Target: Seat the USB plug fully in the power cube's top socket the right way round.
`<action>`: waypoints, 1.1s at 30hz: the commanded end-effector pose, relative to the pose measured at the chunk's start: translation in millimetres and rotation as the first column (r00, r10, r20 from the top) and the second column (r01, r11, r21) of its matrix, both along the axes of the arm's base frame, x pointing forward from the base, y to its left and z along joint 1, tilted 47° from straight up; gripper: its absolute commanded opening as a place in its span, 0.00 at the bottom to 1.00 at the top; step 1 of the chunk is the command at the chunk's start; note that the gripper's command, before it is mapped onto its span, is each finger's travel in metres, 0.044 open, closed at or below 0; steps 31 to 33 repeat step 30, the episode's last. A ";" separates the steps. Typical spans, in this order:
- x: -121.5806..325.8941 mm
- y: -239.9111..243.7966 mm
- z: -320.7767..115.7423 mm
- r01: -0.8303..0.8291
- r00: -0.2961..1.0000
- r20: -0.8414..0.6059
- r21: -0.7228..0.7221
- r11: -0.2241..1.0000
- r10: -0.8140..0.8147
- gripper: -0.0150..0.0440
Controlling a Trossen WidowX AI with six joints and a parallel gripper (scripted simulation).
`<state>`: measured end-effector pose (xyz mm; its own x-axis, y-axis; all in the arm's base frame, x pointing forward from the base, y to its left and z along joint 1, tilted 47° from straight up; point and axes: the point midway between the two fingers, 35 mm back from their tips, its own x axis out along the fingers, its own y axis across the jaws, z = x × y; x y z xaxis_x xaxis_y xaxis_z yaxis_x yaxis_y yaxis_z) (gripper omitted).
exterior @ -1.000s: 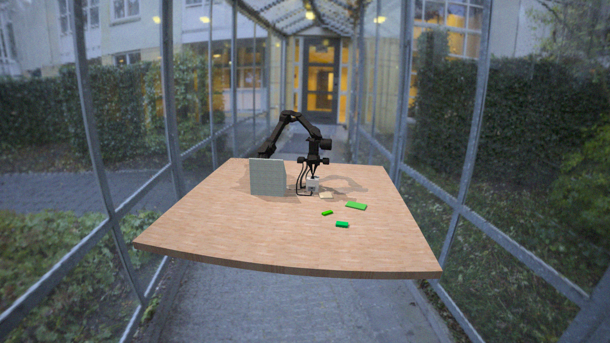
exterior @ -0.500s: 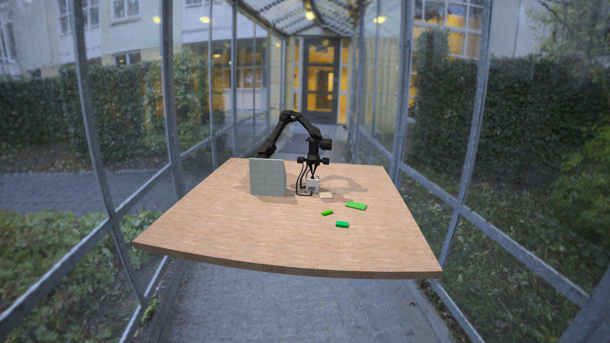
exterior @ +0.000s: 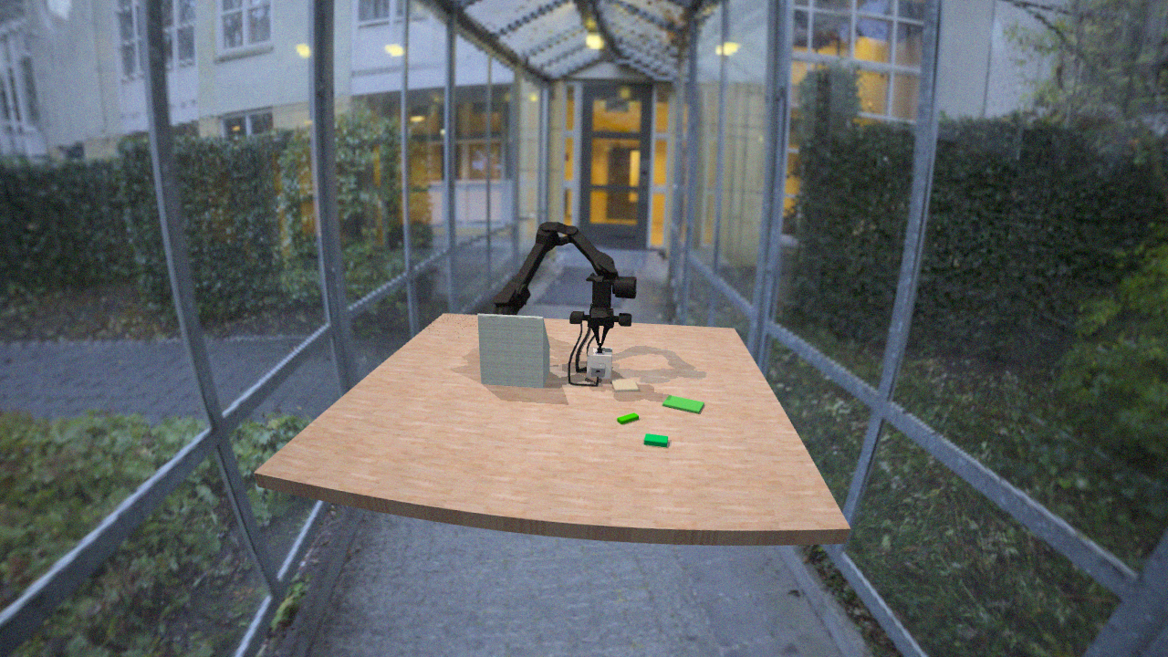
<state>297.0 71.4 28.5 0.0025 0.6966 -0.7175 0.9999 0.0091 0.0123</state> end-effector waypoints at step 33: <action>0.1 -8.1 7.7 0.000 1.000 0.000 -0.001 1.000 0.000 0.42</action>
